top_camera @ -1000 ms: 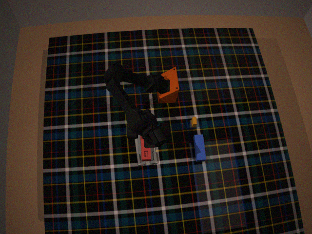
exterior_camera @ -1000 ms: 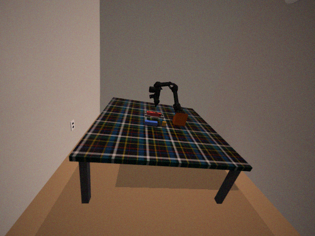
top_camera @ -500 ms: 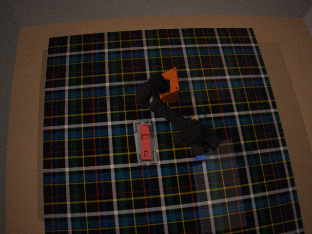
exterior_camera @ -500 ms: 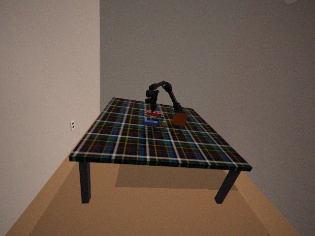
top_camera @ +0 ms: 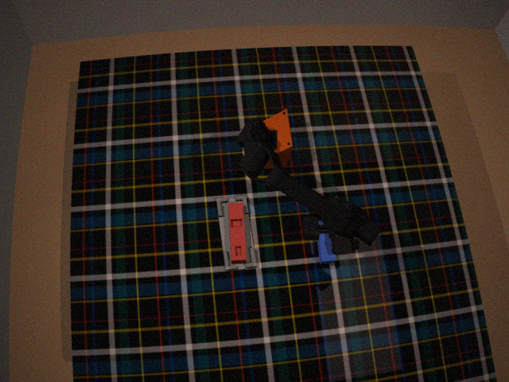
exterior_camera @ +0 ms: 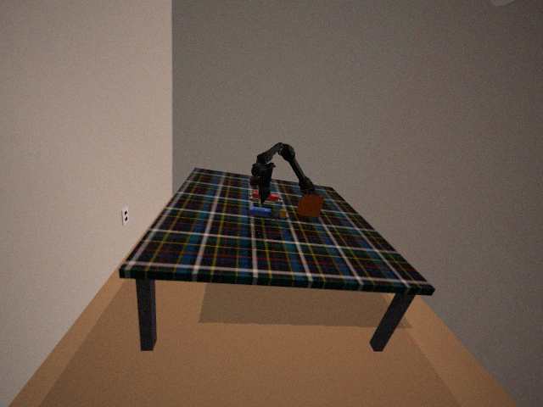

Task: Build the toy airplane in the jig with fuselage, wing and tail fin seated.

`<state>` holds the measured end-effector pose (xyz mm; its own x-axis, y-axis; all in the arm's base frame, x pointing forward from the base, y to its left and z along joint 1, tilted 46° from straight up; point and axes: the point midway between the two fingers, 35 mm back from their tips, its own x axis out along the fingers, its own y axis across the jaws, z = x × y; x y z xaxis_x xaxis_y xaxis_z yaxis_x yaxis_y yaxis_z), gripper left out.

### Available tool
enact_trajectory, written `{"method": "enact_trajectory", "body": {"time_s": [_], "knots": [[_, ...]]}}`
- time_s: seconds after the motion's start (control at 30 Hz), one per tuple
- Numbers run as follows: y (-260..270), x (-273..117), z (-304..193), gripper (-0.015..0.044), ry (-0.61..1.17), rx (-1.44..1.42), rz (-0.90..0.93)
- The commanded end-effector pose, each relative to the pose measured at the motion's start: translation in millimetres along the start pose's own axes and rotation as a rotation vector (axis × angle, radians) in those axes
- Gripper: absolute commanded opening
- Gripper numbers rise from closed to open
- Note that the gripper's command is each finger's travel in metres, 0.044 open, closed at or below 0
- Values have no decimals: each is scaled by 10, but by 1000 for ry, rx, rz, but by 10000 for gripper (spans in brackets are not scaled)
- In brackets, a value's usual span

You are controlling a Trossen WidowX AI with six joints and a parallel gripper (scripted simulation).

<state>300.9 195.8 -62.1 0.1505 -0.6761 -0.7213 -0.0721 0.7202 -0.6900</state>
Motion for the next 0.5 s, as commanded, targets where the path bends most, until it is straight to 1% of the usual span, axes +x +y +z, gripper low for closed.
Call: {"method": "enact_trajectory", "body": {"time_s": [0.0, 0.13, 0.23, 0.47], "knots": [[-18, 254, -49, 440, 15, -14, -21], [-18, 266, -49, 440, 15, -14, -21], [-21, 392, -50, 440, 14, -13, -21], [-22, 446, -49, 440, 14, -13, -21]]}}
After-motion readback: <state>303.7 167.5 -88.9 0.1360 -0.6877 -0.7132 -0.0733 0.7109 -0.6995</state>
